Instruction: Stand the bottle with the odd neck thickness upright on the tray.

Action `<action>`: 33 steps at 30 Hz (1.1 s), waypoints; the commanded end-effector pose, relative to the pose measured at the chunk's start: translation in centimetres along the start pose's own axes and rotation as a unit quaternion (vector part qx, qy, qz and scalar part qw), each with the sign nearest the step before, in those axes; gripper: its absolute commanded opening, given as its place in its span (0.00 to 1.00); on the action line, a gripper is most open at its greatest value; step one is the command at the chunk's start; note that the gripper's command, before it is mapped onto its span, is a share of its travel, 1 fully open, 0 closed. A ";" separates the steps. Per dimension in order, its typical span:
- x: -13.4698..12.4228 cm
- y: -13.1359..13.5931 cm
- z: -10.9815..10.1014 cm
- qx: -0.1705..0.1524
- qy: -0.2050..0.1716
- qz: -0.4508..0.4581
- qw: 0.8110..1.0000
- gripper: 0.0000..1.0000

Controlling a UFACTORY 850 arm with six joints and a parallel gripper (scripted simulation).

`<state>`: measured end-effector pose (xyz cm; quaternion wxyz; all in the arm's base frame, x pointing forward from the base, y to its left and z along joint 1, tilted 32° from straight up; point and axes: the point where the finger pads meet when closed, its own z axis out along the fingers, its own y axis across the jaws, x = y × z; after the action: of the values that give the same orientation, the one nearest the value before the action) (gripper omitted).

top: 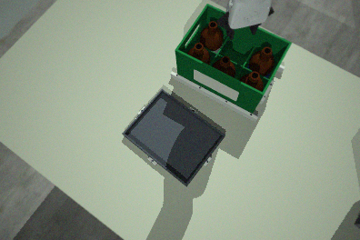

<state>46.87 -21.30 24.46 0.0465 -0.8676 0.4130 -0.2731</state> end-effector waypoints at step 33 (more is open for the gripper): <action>0.1 0.0 2.6 0.000 0.001 0.000 1.000 0.65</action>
<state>48.11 -21.66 22.42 0.0482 -0.8684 0.4129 -0.2704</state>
